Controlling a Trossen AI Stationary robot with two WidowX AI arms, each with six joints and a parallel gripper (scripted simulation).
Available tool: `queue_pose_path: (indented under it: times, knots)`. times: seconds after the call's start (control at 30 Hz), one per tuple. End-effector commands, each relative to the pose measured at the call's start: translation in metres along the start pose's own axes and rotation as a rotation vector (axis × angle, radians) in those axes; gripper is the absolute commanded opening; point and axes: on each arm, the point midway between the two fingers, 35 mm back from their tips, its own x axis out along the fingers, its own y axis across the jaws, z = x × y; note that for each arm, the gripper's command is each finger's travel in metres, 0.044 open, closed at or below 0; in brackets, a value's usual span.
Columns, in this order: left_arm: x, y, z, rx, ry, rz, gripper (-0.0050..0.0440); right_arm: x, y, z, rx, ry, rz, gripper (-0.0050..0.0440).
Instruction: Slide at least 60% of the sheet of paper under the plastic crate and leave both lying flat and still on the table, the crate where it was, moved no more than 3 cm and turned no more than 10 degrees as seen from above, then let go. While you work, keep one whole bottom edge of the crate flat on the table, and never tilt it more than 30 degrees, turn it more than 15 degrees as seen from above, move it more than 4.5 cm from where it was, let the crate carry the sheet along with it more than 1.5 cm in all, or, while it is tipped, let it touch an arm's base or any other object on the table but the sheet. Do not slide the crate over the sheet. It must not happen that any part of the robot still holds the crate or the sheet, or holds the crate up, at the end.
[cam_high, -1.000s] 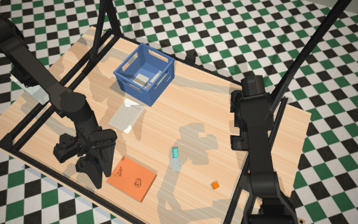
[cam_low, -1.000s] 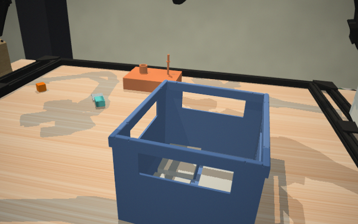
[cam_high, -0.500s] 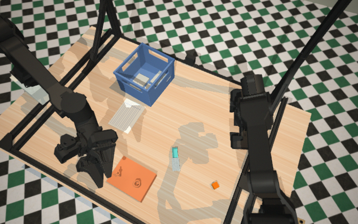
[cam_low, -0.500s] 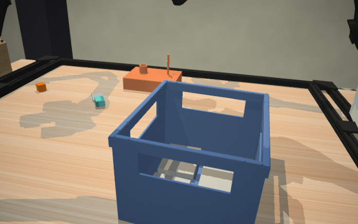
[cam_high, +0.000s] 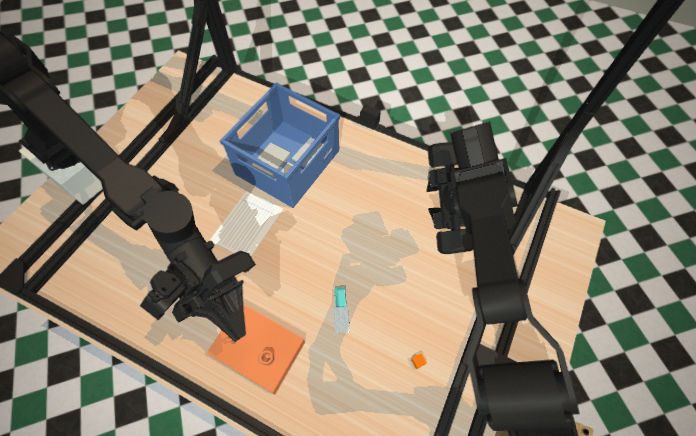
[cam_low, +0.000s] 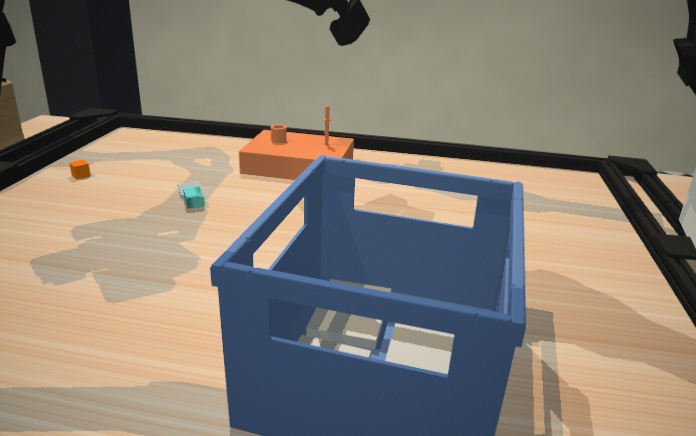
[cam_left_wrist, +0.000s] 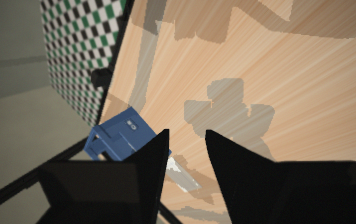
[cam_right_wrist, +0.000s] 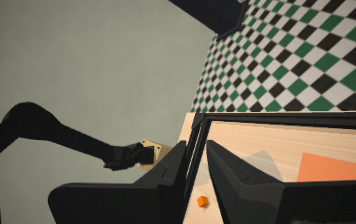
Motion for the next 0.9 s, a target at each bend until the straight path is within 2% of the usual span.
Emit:
queue_pose_path:
  times: [0.0, 0.4, 0.47, 0.87]
  knots:
    - [0.01, 0.017, -0.004, -0.048, 0.031, 0.047, 0.015, 0.0, -0.011, -0.017, 0.002, 0.069, -0.039, 0.006]
    - [0.048, 0.068, -0.019, -0.215, 0.144, 0.217, 0.015, -0.015, -0.047, -0.073, 0.023, 0.319, -0.192, 0.006]
    - [0.048, 0.068, -0.019, -0.215, 0.144, 0.217, 0.015, -0.015, -0.047, -0.073, 0.023, 0.319, -0.192, 0.006]
    - [0.081, 0.103, -0.037, -0.374, 0.26, 0.383, 0.015, -0.046, -0.083, -0.123, 0.064, 0.555, -0.369, 0.006]
